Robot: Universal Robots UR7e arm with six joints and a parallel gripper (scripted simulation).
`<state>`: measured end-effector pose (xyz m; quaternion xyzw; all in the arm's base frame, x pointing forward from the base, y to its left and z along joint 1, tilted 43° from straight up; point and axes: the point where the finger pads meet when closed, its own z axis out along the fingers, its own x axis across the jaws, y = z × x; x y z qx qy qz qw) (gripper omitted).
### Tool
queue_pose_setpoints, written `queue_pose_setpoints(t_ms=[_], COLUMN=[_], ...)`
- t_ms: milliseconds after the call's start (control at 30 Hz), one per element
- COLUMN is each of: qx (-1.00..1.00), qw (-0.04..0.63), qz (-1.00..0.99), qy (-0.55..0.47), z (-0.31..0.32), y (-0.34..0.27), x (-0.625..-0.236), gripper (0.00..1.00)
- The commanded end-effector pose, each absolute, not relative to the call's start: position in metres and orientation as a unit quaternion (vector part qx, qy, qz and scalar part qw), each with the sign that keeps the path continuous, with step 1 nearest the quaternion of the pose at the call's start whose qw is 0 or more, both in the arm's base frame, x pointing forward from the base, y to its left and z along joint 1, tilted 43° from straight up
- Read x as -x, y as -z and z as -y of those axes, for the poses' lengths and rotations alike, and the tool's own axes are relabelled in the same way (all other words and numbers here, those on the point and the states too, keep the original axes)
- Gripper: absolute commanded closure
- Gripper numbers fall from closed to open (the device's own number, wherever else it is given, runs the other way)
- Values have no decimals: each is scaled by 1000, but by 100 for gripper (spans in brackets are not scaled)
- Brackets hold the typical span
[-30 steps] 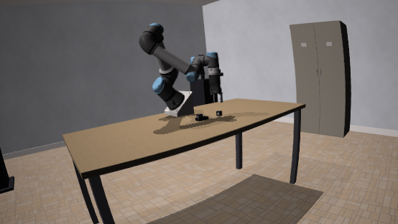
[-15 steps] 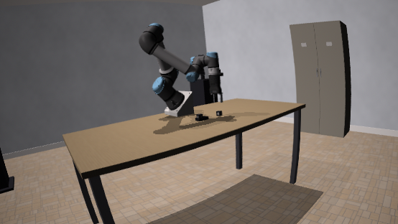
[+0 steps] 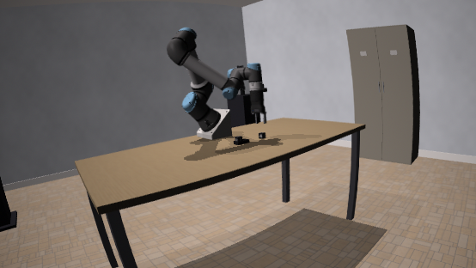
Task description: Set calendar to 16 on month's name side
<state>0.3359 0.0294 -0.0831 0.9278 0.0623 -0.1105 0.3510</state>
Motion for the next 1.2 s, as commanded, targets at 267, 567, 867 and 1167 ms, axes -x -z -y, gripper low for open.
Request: queue_pose_setpoints(t_ms=[267, 567, 867, 1167], qx=[-928, -928, -928, -928], qw=[351, 351, 351, 351], qz=[-62, -62, -62, -62], qy=[110, 110, 110, 110], z=[-20, -11, -5, -1], y=[94, 104, 111, 116], x=[-334, -331, -330, -329], gripper=[13, 13, 13, 13])
